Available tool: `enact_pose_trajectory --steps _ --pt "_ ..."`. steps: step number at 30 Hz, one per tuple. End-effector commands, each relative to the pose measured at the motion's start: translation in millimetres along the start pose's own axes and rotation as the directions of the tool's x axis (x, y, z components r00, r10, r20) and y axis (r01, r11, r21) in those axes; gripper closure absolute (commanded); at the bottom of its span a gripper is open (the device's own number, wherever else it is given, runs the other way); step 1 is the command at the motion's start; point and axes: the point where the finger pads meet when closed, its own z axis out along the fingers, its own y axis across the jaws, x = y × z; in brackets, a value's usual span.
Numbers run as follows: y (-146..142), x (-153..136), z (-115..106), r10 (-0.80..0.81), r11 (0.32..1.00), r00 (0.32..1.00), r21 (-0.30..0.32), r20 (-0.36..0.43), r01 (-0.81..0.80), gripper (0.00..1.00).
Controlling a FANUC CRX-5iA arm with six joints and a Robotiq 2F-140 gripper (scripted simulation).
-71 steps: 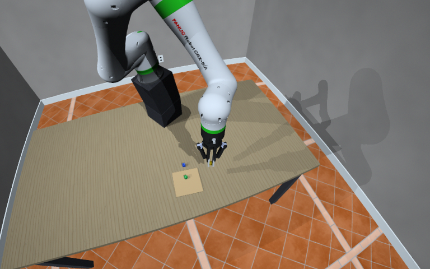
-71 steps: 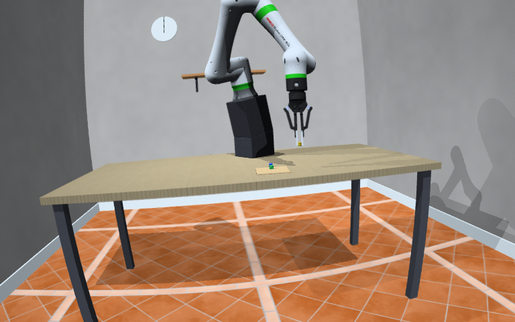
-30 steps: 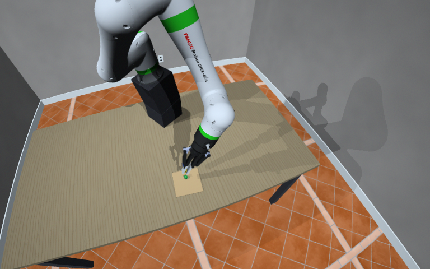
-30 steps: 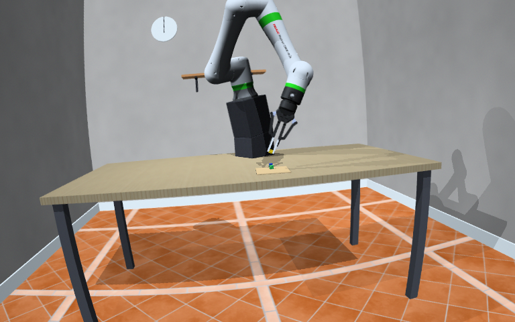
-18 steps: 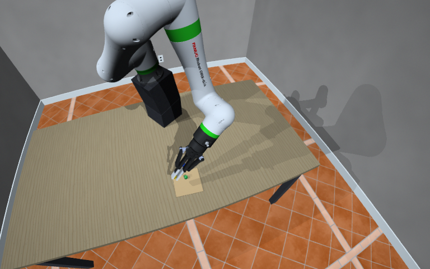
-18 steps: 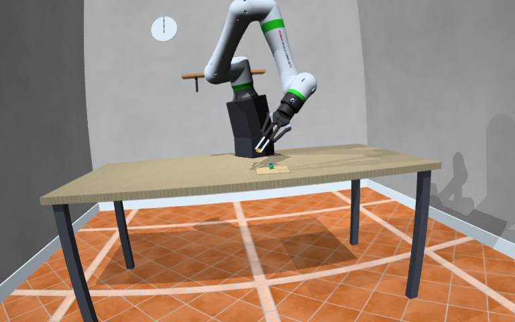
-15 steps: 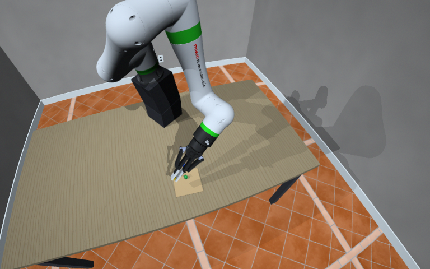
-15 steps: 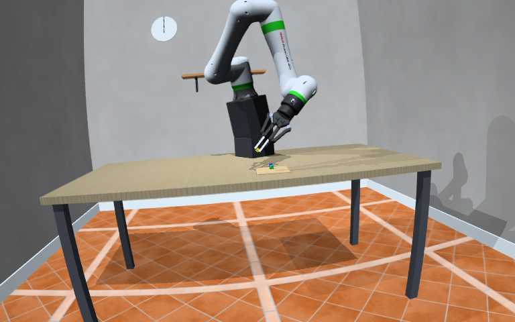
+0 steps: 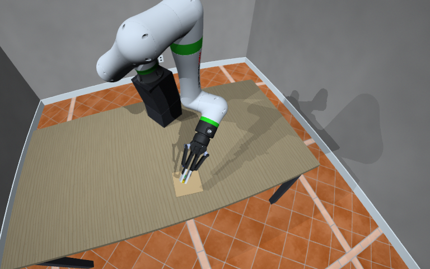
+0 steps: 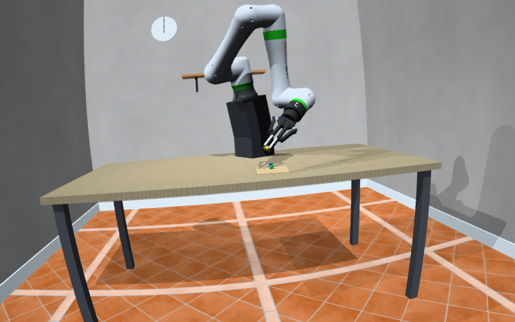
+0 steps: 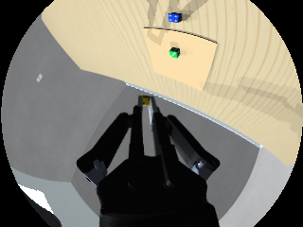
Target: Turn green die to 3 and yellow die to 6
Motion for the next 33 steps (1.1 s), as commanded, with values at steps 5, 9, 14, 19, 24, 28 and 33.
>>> enact_pose_trajectory --steps 5,9,14,19,24,28,33 --pt "37.8 0.8 -33.5 0.124 0.978 0.976 -0.187 0.177 -0.091 0.93" --pt "57.9 7.9 -58.0 0.196 0.945 0.959 -0.299 0.204 -0.13 0.93" --pt "66.9 12.4 -70.8 0.231 0.924 0.951 -0.353 0.206 -0.148 0.93" --pt "89.0 27.7 -109.7 0.326 0.842 0.929 -0.5 0.175 -0.201 0.93" --pt "91.4 29.8 -114.9 0.338 0.829 0.926 -0.518 0.168 -0.209 0.93" --pt "92.2 30.9 -114.1 0.338 0.83 0.926 -0.518 0.168 -0.209 0.93" --pt "94.3 33.6 -111.9 0.338 0.83 0.926 -0.518 0.168 -0.208 0.93"
